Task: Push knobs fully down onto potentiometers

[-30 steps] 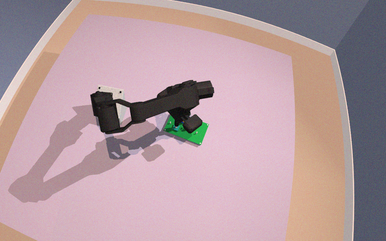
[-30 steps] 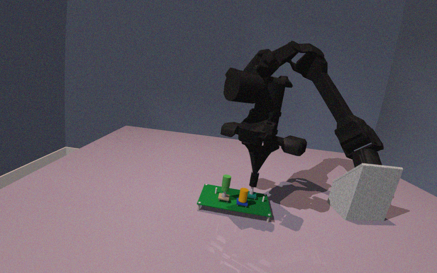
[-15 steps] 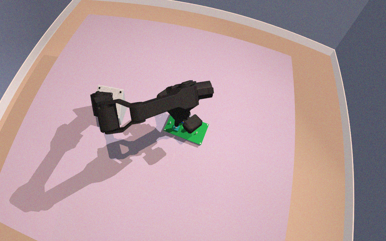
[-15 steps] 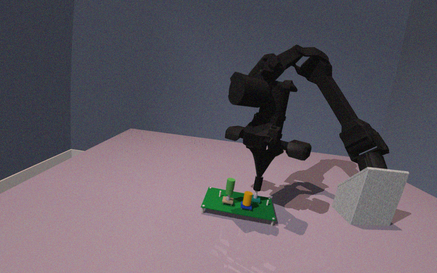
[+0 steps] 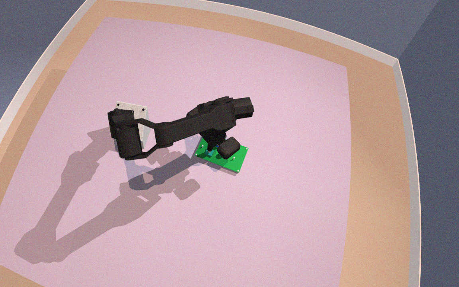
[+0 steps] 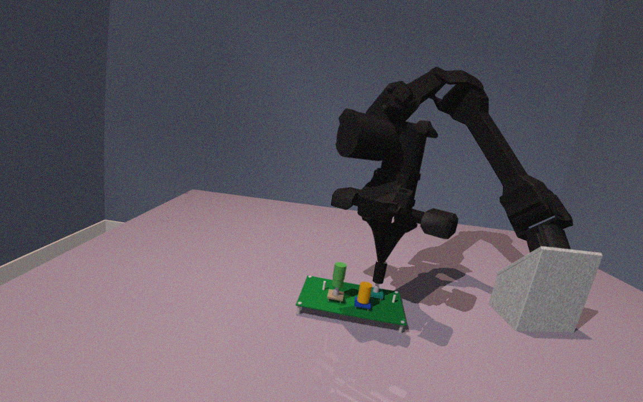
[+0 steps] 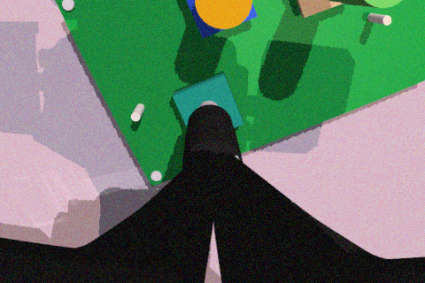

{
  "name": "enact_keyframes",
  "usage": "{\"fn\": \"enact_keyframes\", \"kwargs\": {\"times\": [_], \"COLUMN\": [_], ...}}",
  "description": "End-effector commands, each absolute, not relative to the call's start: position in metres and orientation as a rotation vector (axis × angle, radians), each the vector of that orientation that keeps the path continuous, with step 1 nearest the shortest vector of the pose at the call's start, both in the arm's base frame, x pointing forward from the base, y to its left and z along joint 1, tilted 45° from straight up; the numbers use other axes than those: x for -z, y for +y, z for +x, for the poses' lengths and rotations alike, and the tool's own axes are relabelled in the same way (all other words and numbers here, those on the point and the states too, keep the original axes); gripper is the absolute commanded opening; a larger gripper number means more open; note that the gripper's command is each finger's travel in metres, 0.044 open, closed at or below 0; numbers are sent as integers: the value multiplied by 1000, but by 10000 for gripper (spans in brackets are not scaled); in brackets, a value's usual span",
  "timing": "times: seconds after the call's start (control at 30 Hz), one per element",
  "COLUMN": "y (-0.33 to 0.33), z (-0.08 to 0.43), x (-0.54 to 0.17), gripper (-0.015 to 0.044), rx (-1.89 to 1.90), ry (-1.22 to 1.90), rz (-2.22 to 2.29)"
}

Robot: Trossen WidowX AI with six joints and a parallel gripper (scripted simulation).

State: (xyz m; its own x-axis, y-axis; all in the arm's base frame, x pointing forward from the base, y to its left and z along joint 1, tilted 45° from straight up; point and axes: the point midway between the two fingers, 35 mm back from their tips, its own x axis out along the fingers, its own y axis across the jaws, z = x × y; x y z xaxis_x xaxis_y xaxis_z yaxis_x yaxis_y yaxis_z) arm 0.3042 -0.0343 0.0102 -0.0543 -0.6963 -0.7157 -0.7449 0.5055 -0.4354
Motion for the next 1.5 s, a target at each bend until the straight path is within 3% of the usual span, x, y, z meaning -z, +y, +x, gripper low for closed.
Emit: {"fn": "enact_keyframes", "kwargs": {"times": [0.0, 1.47], "y": [-39, -44], "z": [304, 303], "x": [-6, -2], "gripper": [0, 0], "rx": [-57, -57], "ry": [1781, 1782], "rz": [-1208, -1208]}}
